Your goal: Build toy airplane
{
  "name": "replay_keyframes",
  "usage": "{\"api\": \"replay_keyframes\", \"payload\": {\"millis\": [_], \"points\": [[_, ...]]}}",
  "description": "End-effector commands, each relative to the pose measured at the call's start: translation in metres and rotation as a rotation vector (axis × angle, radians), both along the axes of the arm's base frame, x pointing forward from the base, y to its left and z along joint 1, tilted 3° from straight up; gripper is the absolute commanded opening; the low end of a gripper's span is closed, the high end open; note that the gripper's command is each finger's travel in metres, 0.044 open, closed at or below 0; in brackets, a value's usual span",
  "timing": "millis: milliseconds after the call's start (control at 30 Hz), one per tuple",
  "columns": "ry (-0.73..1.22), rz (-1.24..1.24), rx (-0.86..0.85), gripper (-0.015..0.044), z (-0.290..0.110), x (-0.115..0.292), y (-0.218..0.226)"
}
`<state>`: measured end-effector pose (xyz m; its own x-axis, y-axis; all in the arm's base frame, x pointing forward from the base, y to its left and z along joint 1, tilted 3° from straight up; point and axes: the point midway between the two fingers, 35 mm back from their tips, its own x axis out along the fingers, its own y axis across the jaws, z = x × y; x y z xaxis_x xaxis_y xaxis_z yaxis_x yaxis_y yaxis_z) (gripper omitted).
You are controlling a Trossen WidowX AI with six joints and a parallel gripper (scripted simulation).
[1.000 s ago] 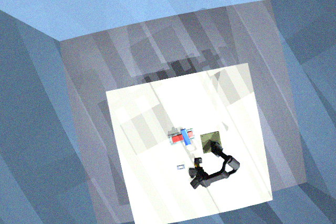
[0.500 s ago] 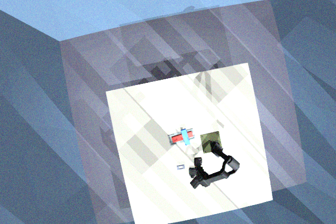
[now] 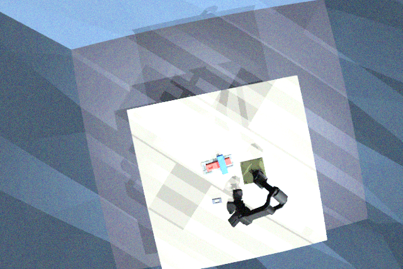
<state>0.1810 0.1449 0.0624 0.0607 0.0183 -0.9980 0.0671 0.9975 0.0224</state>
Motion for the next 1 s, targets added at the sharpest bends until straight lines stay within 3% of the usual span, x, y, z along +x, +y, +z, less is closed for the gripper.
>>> {"api": "replay_keyframes", "payload": {"millis": [0, 967], "points": [[-0.007, -0.008, 0.006, 0.0, 0.012, 0.002, 0.002], [-0.01, -0.001, 0.005, 0.0, 0.104, -0.002, 0.002]]}}
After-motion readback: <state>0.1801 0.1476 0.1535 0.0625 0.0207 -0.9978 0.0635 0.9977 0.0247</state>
